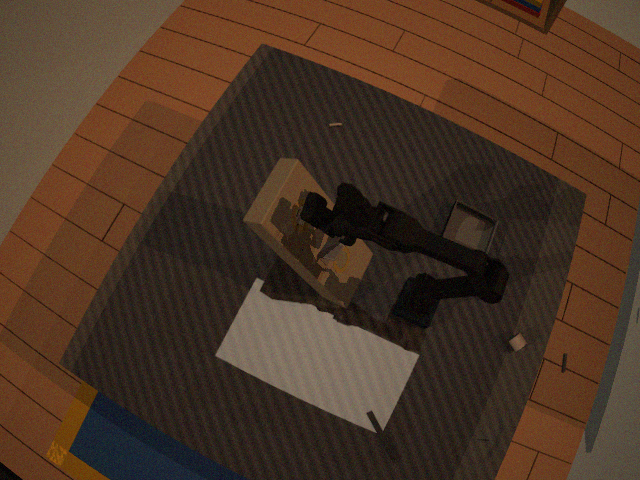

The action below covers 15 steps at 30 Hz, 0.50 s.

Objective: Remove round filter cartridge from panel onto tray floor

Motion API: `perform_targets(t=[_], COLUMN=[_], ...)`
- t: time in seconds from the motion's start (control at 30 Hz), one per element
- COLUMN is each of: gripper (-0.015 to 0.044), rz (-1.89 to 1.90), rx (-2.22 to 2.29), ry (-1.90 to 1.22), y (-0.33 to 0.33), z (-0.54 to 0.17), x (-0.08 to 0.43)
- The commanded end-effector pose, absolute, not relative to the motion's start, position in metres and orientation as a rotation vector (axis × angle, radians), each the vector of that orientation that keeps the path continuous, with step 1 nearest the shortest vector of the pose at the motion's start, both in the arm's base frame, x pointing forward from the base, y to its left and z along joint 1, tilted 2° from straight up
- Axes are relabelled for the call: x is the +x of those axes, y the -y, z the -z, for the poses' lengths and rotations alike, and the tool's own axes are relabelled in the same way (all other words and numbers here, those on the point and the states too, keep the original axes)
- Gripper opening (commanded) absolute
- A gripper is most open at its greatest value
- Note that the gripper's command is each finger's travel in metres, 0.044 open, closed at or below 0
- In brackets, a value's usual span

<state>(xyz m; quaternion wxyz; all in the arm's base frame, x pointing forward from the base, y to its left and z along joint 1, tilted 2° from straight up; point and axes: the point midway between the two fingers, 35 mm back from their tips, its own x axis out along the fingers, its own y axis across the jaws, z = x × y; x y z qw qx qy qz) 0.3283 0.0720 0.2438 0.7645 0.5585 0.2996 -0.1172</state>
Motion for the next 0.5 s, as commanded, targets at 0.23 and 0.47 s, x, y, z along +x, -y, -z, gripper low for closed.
perform_targets(t=[0.23,0.47], gripper=[0.0105,0.0105], rz=[0.253,0.253], rx=[1.218,1.218], ry=[-0.652,-0.652], y=[-0.0727,-0.0729], z=[-0.2439,-0.2427], x=[0.3296,0.3311])
